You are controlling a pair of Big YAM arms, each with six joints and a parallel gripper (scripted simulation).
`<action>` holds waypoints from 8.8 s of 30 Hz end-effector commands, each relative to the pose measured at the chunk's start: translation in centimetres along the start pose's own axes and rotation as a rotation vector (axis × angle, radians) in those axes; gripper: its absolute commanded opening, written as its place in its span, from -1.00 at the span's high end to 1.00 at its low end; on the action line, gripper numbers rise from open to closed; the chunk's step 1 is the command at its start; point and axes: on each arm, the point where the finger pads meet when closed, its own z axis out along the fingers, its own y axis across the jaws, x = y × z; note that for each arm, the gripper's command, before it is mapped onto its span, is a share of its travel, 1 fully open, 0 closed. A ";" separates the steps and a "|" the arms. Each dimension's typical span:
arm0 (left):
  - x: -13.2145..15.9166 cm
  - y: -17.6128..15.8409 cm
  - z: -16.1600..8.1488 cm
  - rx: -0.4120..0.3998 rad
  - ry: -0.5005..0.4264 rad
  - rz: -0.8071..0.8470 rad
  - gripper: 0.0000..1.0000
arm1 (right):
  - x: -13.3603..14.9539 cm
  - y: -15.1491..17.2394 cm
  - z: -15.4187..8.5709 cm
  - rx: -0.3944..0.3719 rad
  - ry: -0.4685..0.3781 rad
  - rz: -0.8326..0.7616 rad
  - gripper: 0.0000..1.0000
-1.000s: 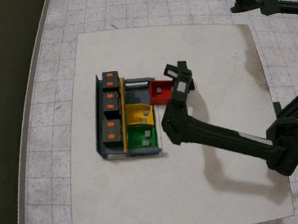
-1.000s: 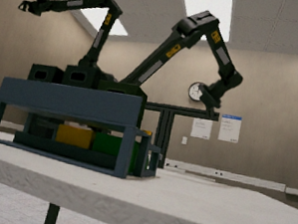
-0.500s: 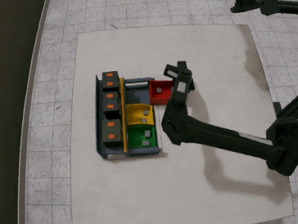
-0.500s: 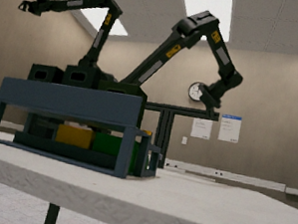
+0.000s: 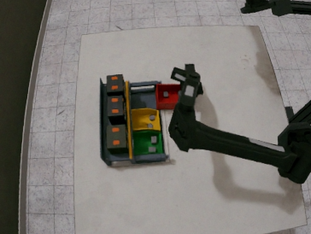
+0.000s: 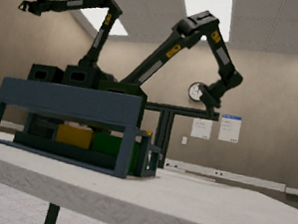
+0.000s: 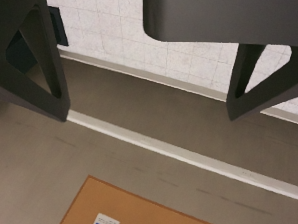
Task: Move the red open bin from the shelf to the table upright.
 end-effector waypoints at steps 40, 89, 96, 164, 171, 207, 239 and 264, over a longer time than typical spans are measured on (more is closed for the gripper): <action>-0.6 0.3 -0.3 -0.014 -0.005 0.005 -0.81 | -3.9 -0.2 -0.6 0.005 -0.056 -0.019 -1.00; -0.6 1.0 -1.8 -0.025 -0.007 0.000 -0.81 | -3.9 -0.2 -0.6 0.005 -0.056 -0.019 -1.00; -0.6 1.0 -2.7 -0.024 -0.007 0.001 -0.81 | -3.9 -0.2 -0.6 0.005 -0.056 -0.019 -1.00; -0.5 0.7 -9.5 -0.017 -0.014 -0.006 1.00 | -3.9 -0.2 -0.6 0.005 -0.056 -0.019 -1.00; -0.5 0.7 -9.5 -0.017 -0.014 -0.006 1.00 | -3.9 -0.2 -0.6 0.005 -0.056 -0.019 -1.00; -0.5 0.6 -11.4 -0.018 -0.015 -0.001 1.00 | -3.9 -0.2 -0.6 0.005 -0.056 -0.019 -1.00; -0.1 0.7 -15.0 -0.008 -0.011 -0.016 1.00 | -3.9 -0.2 -0.6 0.005 -0.056 -0.019 -1.00; 0.3 10.8 -14.7 -0.011 -0.010 -0.029 1.00 | -3.9 -0.2 -0.6 0.005 -0.056 -0.019 -1.00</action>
